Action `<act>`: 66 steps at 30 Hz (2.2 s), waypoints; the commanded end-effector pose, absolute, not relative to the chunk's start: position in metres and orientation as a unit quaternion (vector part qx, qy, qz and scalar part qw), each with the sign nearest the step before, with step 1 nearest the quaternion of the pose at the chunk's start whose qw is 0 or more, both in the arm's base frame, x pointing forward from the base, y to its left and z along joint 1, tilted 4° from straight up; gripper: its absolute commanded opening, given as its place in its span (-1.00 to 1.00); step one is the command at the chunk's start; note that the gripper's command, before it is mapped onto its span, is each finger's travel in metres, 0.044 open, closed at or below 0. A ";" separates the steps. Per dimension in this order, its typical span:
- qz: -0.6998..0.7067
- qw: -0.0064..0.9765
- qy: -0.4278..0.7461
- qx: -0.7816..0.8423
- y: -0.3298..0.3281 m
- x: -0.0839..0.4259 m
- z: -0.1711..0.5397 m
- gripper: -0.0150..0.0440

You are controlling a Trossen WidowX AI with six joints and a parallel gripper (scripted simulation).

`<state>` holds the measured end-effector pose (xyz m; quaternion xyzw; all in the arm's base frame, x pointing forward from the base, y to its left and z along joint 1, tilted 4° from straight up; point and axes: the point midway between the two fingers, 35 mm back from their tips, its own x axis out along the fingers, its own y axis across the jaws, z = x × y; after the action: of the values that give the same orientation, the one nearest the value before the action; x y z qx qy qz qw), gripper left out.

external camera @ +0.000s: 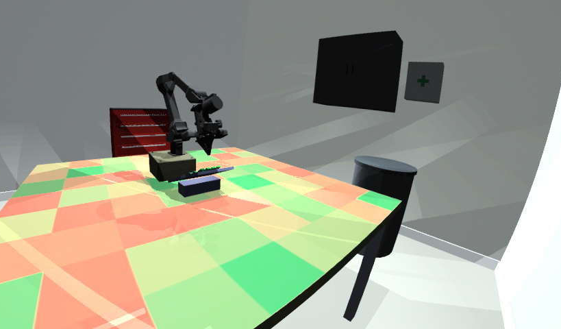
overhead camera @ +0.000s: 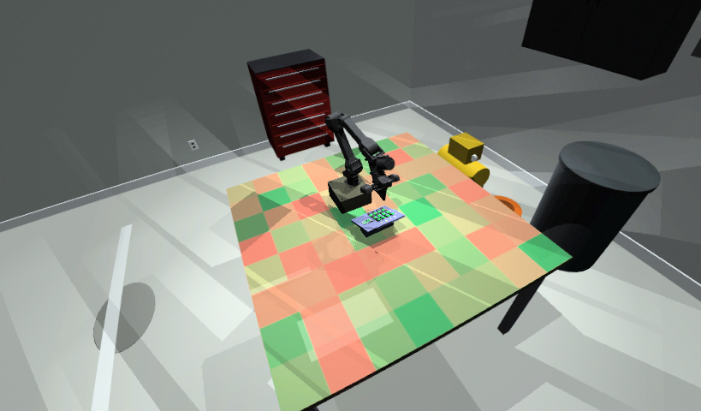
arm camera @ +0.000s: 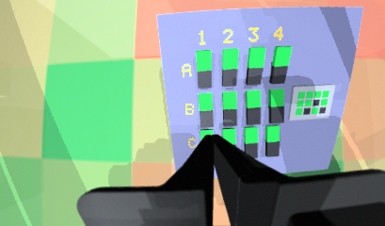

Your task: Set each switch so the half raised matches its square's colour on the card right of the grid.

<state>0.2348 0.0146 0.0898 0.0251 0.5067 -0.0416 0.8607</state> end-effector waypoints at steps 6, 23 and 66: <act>-0.046 0.862 0.504 0.025 0.014 0.242 0.063 -0.49; -0.046 0.862 0.504 0.025 0.013 0.253 0.042 -0.49; -0.046 0.862 0.504 0.025 0.013 0.254 0.039 -0.49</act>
<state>0.2536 0.0123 0.0394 0.0267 0.5047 -0.0489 0.8615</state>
